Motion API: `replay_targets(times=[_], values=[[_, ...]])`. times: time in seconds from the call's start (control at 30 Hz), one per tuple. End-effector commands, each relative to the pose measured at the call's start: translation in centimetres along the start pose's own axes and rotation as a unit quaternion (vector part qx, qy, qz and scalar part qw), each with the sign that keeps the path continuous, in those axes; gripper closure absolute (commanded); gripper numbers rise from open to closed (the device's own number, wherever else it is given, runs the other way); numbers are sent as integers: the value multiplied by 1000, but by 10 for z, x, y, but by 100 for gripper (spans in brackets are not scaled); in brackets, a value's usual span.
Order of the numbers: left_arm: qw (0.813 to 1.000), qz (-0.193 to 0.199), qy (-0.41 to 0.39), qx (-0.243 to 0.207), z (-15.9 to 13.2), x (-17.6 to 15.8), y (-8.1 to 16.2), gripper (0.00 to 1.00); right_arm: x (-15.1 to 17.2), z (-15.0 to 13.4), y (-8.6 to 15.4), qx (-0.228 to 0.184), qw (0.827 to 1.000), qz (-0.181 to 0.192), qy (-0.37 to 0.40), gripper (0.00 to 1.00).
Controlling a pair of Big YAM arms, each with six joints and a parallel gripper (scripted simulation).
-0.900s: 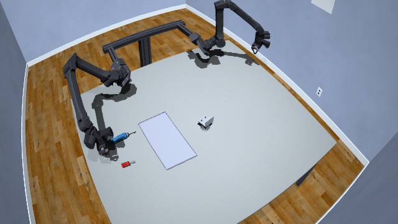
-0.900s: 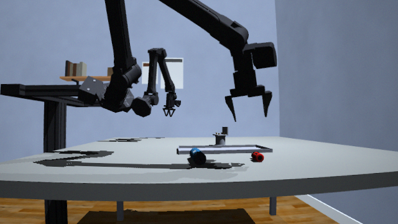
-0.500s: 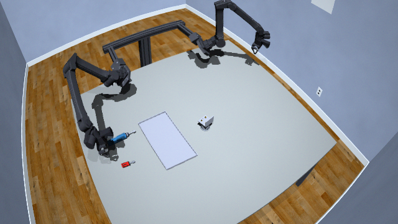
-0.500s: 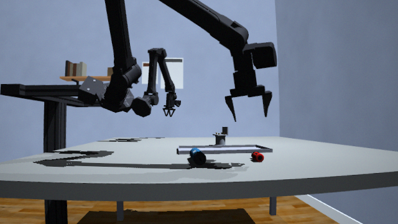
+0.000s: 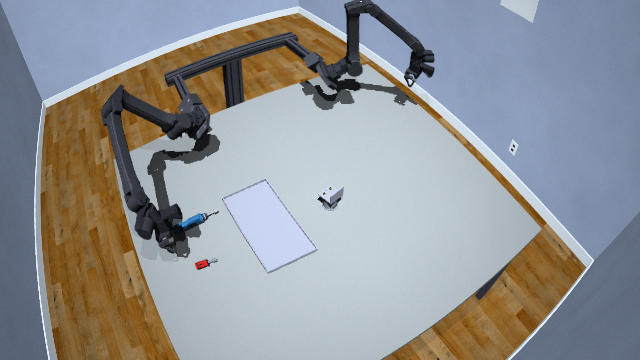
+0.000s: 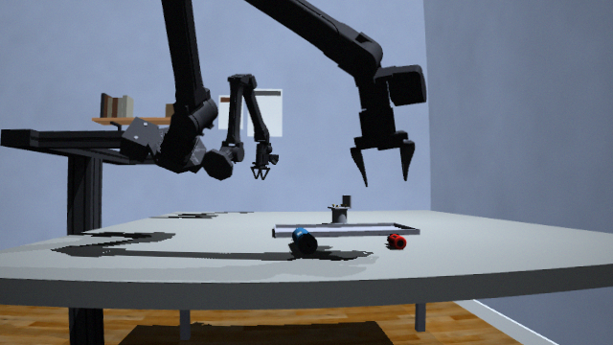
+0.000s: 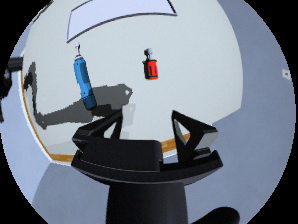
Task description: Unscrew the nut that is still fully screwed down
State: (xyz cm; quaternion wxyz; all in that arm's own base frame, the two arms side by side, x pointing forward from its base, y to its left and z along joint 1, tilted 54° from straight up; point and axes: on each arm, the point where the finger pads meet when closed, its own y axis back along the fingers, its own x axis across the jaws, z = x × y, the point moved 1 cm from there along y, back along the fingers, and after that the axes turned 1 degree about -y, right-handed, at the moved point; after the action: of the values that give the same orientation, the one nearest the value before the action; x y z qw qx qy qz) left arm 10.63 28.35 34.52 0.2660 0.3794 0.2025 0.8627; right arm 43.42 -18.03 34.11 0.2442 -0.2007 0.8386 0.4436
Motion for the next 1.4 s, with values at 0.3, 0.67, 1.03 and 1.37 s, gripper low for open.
replay_targets(times=[0.3, 0.67, 1.03, 1.37], values=[[1000, 10, 0, -11, 10, 8, 8, 0, -9, -5, 7, 3, 1000, -11, -4, 35], [1000, 10, 0, -11, 10, 8, 8, 0, -9, -5, 7, 3, 1000, -11, -4, 35], [1000, 10, 0, -11, 10, 8, 8, 0, 5, -3, 4, 13, 996, -12, -93, 35], [1000, 10, 0, -11, 10, 8, 8, 0, 11, -2, 1, 18, 989, -10, -144, 35]])
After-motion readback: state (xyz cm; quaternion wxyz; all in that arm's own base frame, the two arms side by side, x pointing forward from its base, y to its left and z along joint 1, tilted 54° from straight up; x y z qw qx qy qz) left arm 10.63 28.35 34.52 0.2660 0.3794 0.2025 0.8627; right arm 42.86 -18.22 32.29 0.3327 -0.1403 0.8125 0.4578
